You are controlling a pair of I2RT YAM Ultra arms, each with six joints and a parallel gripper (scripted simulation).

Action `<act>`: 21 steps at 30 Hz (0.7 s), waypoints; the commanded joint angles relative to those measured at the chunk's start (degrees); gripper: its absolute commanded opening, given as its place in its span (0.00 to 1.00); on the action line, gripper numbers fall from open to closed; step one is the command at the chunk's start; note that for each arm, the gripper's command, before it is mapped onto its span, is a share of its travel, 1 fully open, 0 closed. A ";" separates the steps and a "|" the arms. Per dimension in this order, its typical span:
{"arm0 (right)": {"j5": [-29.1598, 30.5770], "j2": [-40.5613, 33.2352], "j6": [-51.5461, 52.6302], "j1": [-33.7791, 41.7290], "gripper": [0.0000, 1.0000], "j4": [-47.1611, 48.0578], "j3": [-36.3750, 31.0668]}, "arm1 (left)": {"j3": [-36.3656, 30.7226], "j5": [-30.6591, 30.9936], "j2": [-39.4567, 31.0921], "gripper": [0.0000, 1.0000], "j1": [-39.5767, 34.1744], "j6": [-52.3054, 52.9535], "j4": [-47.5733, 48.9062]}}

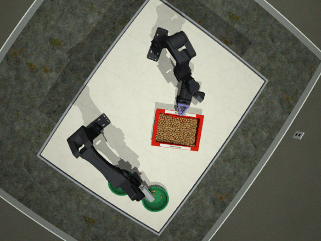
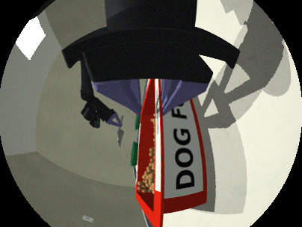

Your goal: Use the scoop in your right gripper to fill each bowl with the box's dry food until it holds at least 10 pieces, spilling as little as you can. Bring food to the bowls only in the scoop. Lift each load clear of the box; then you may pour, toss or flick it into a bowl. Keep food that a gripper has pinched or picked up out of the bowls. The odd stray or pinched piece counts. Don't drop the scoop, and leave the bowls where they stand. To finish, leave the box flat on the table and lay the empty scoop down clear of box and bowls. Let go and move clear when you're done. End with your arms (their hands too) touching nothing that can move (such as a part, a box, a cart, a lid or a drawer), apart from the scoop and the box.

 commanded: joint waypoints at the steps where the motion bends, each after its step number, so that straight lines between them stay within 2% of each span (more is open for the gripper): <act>1: 0.34 -2.11 0.01 0.18 0.00 2.12 1.25 | 0.30 0.63 0.94 0.26 0.11 1.00 4.67; 3: 0.34 -2.11 0.01 0.18 0.00 2.12 1.25 | -2.05 0.63 0.61 0.26 0.87 1.03 5.06; 5: 0.34 -2.11 0.01 0.18 0.00 2.12 1.25 | 0.04 0.67 1.64 0.26 0.42 1.01 5.77; 9: 0.34 -2.11 0.01 0.18 0.00 2.12 1.25 | -0.90 0.70 0.87 0.26 0.50 1.00 6.45; 10: 0.34 -2.11 0.01 0.18 0.00 2.12 1.25 | -2.56 0.68 2.77 0.26 1.02 1.01 6.40; 12: 0.34 -2.11 0.01 0.18 0.00 2.12 1.25 | -1.19 0.74 2.72 0.26 1.00 1.01 7.32; 17: 0.34 -2.11 0.01 0.18 0.00 2.12 1.25 | -3.26 0.77 3.72 0.26 1.26 0.96 8.71; 19: 0.34 -2.11 0.01 0.18 0.00 2.12 1.25 | -1.51 0.81 4.32 0.26 1.18 0.96 9.61; 21: 0.34 -2.11 0.01 0.18 0.00 2.12 1.25 | -3.66 0.80 4.73 0.26 1.35 0.92 10.09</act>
